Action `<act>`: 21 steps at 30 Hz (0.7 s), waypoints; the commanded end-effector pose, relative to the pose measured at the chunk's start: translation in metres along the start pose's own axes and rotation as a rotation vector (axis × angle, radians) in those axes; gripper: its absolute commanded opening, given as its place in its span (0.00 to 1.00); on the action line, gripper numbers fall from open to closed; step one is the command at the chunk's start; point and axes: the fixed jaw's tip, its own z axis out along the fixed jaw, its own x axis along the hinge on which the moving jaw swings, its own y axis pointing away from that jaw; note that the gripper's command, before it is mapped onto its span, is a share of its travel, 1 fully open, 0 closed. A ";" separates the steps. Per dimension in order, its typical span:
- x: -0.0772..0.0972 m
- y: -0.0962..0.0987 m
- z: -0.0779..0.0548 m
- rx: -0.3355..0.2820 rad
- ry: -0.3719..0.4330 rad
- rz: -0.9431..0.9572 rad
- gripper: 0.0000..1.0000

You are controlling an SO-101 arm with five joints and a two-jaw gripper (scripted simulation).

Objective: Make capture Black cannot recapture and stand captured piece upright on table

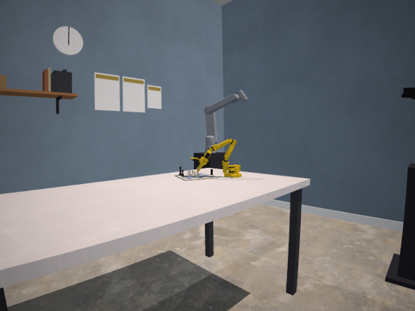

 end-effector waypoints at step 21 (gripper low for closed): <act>0.005 0.002 0.001 -0.005 0.020 -0.014 0.00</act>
